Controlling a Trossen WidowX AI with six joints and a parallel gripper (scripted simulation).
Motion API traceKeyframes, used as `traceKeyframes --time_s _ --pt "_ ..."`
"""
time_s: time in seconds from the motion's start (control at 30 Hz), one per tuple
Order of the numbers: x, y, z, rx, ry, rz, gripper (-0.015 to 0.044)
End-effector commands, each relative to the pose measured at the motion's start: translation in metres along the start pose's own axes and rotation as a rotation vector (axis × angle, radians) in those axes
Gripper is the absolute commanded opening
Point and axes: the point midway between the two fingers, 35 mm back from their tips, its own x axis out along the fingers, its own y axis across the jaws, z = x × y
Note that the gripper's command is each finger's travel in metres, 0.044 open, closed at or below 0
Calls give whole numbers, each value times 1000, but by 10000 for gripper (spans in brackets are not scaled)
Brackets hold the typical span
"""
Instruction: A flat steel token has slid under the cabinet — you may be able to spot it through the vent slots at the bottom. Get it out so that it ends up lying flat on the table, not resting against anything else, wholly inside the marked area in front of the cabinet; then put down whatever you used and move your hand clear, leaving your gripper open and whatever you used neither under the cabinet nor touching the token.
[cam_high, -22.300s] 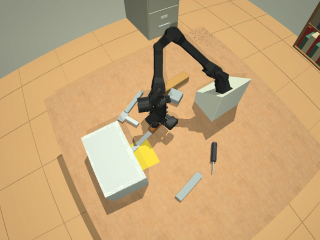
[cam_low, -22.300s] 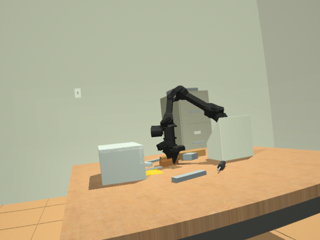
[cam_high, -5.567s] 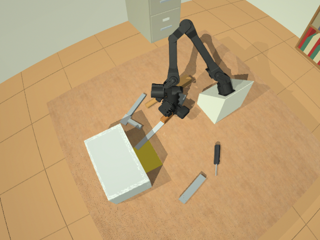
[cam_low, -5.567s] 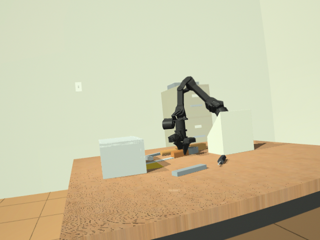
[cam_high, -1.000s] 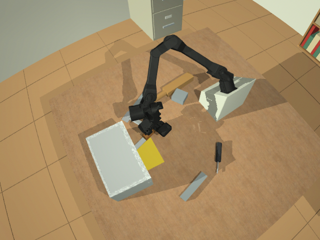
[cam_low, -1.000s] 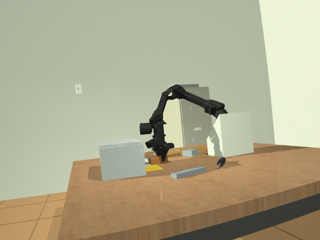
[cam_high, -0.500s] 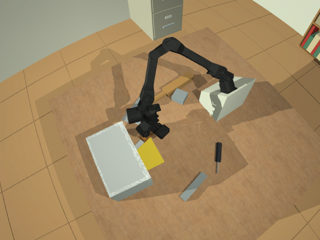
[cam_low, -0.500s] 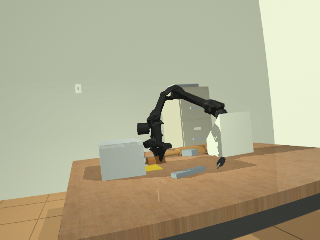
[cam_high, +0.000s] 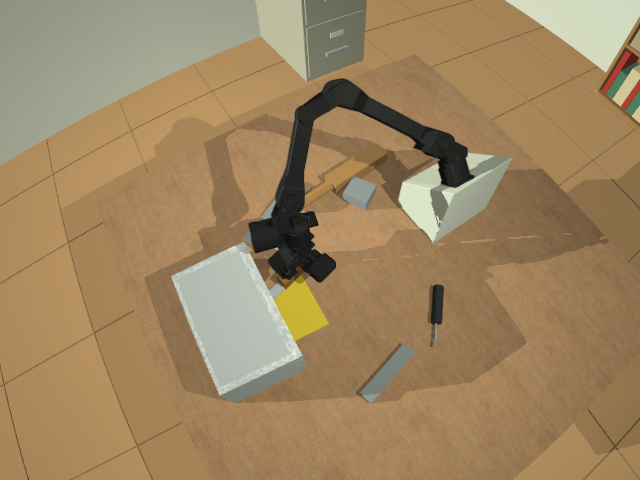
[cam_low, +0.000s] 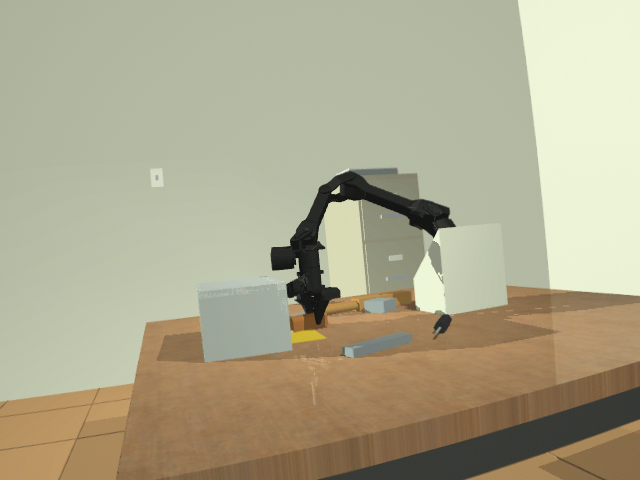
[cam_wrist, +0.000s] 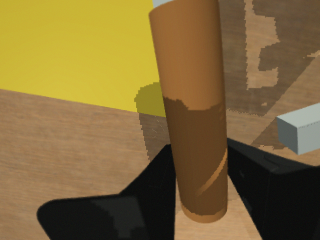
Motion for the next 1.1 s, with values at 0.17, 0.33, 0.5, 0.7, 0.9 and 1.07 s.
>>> traceKeyframes --time_s 0.17,0.33,0.5,0.7,0.9,1.07 --pt "1 13 2 4 -1 2 0" --pt "1 17 2 4 -1 2 0" --pt "1 19 2 4 -1 2 0" --pt "1 19 1 4 -1 2 0" --pt "1 18 -4 4 -1 2 0" --pt "1 18 -9 4 -1 2 0"
